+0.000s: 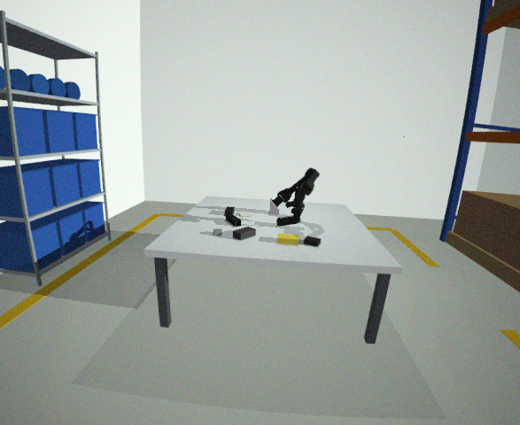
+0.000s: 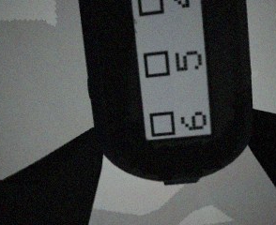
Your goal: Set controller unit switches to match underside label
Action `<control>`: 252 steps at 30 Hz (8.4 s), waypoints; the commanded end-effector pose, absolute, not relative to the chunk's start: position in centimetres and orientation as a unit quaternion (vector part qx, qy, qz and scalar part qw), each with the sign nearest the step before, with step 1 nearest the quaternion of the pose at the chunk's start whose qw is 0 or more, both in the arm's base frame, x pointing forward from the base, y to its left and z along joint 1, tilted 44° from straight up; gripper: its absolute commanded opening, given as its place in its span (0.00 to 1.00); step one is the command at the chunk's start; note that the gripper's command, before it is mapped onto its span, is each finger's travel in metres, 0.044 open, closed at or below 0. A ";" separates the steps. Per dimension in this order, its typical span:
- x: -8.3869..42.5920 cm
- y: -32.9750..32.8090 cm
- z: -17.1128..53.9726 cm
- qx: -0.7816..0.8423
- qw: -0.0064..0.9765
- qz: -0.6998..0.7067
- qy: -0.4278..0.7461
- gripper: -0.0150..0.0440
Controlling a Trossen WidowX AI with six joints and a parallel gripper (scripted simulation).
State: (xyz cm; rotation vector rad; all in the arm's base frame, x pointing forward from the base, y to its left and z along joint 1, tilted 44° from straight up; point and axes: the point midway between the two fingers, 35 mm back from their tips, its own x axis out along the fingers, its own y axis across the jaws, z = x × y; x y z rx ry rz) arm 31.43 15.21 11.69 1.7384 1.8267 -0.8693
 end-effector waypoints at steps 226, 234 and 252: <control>31.1 17.3 10.2 0.636 0.229 -0.324 0.662 0.81; 31.1 16.9 10.4 0.636 0.229 -0.324 0.662 0.82; 31.2 15.9 10.9 0.635 0.229 -0.324 0.662 0.82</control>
